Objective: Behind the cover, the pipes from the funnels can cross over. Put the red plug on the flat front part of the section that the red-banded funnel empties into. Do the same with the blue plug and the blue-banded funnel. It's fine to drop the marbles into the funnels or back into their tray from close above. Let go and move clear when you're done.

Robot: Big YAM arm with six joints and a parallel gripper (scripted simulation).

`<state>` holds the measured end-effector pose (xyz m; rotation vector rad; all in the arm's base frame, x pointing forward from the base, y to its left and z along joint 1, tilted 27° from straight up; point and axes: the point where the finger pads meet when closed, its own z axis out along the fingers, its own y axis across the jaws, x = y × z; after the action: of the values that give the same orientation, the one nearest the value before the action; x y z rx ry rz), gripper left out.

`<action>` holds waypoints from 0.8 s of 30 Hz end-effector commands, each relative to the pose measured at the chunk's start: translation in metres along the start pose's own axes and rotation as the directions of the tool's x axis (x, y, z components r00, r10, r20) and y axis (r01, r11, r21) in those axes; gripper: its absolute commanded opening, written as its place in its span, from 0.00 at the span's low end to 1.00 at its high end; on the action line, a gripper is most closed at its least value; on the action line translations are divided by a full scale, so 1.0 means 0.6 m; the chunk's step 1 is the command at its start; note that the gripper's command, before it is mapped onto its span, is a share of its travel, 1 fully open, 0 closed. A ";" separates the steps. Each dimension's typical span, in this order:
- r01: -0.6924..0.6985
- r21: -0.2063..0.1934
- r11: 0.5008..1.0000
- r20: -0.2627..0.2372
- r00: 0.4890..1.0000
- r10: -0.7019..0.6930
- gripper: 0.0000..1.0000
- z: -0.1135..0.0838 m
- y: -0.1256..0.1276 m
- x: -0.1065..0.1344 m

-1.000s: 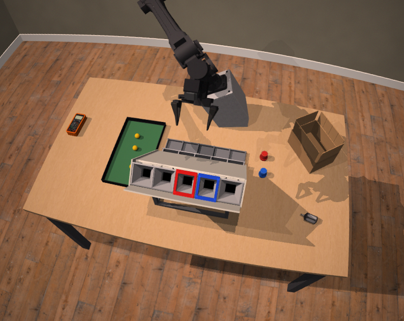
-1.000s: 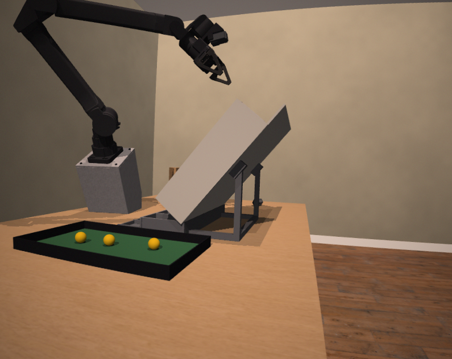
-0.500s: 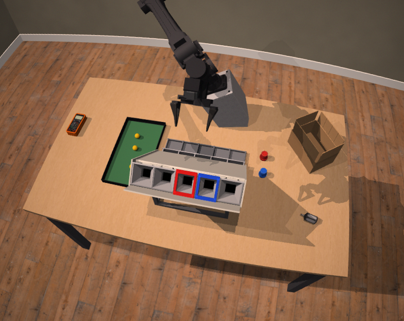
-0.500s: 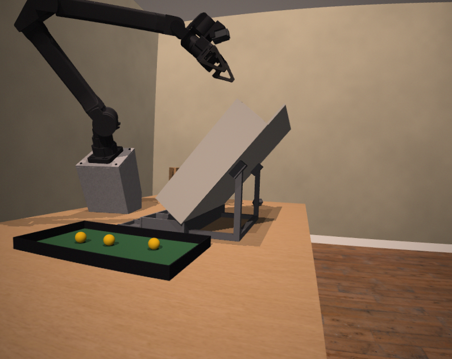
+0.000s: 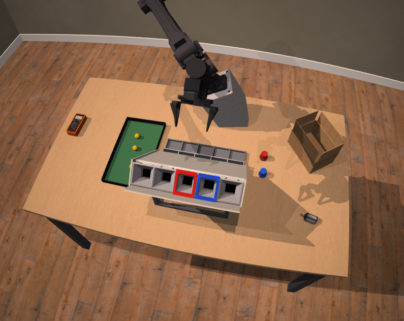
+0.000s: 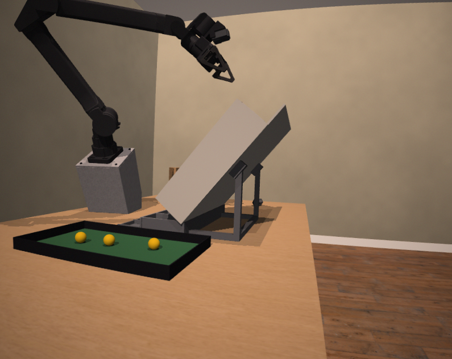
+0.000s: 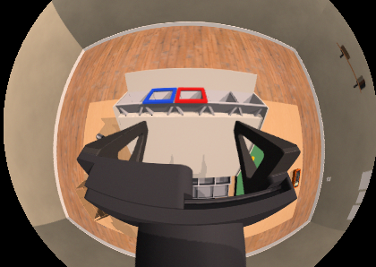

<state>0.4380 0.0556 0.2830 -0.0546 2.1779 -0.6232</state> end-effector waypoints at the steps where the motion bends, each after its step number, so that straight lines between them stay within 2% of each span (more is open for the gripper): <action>1: -0.045 -0.002 0.999 0.061 0.997 0.045 1.00 -0.011 -0.013 -0.068; 24: -0.049 0.003 0.999 0.058 0.997 0.048 1.00 -0.005 -0.018 -0.070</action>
<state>0.4382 0.0550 0.2828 -0.0544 2.1788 -0.6228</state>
